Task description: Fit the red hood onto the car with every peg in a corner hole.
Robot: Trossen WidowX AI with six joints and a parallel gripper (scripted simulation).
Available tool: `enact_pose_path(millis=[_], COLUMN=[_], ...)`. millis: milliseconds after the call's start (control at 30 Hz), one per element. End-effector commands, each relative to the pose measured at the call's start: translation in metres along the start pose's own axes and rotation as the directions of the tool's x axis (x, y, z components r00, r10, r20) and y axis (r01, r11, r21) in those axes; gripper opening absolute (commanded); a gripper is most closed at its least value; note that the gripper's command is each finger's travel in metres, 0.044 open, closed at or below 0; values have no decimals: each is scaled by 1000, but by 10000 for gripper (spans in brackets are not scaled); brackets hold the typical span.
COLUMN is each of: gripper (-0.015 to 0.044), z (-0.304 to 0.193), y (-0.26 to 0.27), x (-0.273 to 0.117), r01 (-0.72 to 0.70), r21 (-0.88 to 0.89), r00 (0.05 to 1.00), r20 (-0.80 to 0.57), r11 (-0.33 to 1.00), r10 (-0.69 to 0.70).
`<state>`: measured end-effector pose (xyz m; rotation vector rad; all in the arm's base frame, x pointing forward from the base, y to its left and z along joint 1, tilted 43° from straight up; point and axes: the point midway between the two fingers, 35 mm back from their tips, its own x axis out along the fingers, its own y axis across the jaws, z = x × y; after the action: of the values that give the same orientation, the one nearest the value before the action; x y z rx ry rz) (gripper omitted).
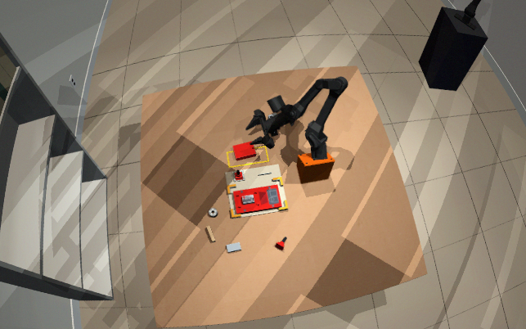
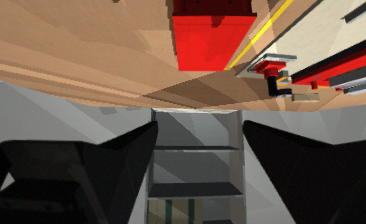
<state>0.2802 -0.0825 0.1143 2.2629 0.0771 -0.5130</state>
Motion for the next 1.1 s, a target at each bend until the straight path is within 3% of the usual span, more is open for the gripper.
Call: enact_pose_path(millis=[0,67,133,233,333,467,633,700,900,1067], gripper=[282,335,387,440,440,440,440,440,440,440], z=[0,1,4,8,11,12,8,4,-5,-14], y=[0,0,-1,-4,-8,-12,-15,-15,-13,-10], x=[0,4,13,25,35,44,50,51,53,55], r01=[1,18,81,226,389,556,548,496,251,1], r21=[-1,-62,-231,-490,-692,-817,-679,-567,-271,-30], r00=[1000,1000,993,965,916,826,687,634,546,494], r20=[-1,27,104,232,359,521,698,754,832,869], r11=[1000,998,970,842,608,155,-488,-658,-929,-1000], r10=[-1,-16,-58,-124,-177,-217,-200,-172,-96,-26])
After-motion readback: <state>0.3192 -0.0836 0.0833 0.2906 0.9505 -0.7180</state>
